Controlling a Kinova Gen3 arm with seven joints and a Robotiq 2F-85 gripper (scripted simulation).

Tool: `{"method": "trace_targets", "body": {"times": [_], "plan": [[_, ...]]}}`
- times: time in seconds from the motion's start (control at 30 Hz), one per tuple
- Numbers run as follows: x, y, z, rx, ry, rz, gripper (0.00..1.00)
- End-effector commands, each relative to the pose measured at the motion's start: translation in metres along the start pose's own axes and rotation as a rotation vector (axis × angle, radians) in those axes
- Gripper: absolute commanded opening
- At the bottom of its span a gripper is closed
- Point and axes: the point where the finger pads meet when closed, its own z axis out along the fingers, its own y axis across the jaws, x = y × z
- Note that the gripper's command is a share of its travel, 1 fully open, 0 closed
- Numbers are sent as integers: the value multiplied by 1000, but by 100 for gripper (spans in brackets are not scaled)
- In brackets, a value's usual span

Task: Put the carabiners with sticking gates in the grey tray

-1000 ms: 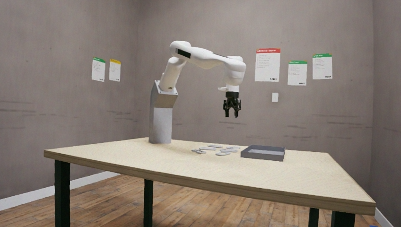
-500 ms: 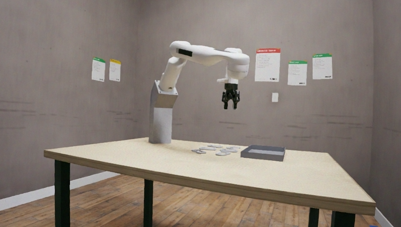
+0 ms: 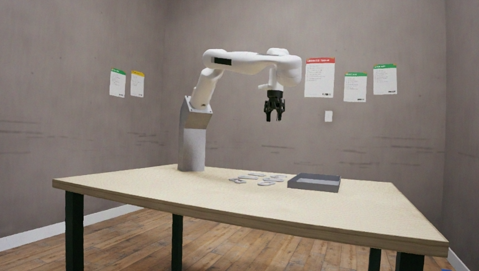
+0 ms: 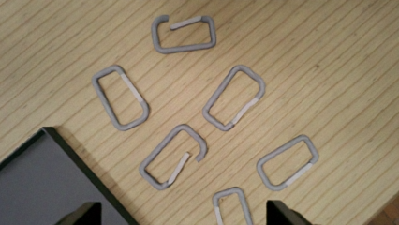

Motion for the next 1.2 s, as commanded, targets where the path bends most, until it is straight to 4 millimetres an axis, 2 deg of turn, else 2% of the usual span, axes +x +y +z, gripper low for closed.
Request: {"method": "trace_targets", "body": {"times": [0.0, 0.2, 0.23, 0.4, 0.77, 0.8, 0.97, 1.17], "plan": [[-5, -3, -9, 17, -18, -4, 100], [-5, -3, -9, 17, -18, -4, 100], [-4, -3, -8, 19, -10, -282, 100], [-4, -3, -8, 20, -9, -351, 100], [-4, -3, -8, 20, -9, -351, 100], [-4, -3, -9, 26, -6, -632, 100], [-4, -3, -9, 27, -5, -702, 100], [-4, -3, -9, 27, -5, -702, 100]]}}
